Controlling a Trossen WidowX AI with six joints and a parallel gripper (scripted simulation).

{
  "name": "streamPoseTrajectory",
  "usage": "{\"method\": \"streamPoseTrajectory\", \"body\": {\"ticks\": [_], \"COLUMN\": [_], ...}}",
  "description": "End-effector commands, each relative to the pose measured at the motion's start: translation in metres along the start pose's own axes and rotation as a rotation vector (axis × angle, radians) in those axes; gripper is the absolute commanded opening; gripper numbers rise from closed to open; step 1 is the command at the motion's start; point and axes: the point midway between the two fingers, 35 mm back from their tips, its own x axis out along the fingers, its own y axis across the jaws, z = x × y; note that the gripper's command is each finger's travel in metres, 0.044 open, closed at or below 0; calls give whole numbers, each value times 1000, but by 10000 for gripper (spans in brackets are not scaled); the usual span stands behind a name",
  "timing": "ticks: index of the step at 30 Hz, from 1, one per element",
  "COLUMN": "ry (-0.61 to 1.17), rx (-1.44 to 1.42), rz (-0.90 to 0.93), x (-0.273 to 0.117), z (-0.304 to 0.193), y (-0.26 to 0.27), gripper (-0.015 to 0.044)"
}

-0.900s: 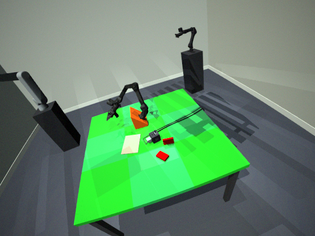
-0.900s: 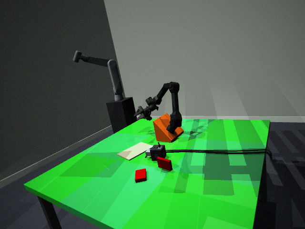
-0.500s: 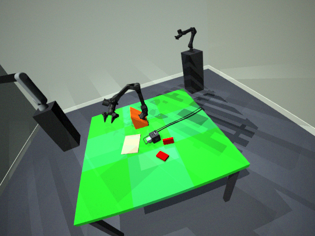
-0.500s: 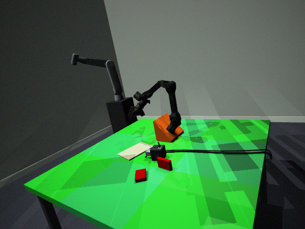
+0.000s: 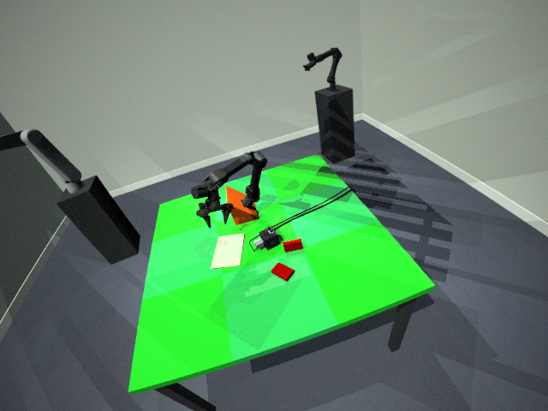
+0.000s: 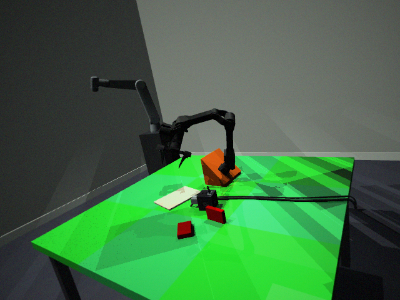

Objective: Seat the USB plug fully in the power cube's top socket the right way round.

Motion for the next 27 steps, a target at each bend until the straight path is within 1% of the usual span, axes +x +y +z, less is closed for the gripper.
{"method": "streamPoseTrajectory", "body": {"ticks": [1,7,11,27], "ry": [-33,-11,45,51], "rx": [-285,-841,-1139,-1160], "rz": [-113,-373,-529,-540], "x": [12,27,26,31], "z": [-48,-131,-167,-166], "y": [-30,-113,-171,-182], "gripper": [440,440,440,440]}}
